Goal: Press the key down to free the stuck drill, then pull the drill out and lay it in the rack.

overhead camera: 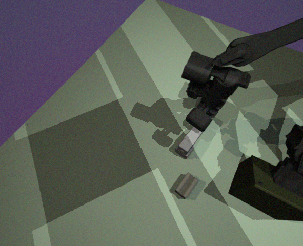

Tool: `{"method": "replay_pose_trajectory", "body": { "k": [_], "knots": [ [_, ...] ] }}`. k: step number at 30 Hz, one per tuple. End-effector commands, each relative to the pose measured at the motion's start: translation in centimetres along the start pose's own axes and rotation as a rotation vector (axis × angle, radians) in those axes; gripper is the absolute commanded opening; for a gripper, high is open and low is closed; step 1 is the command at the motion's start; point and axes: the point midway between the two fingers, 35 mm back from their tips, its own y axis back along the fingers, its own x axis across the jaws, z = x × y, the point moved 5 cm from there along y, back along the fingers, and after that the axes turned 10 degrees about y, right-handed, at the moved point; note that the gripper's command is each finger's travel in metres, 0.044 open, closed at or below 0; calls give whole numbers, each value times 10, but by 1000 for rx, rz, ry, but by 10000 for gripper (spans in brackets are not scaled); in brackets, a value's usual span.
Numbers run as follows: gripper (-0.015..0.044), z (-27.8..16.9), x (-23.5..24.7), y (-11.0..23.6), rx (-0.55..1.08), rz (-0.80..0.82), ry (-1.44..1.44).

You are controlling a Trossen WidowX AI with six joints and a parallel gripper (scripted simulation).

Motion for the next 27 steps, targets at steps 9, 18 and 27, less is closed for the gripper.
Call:
{"method": "replay_pose_trajectory", "body": {
  "k": [9,18,27],
  "knots": [
    [0,-6,0,-18,39,-1,1],
    [0,-6,0,-24,39,-2,1],
    [184,3,2,28,39,4,1]
  ]
}}
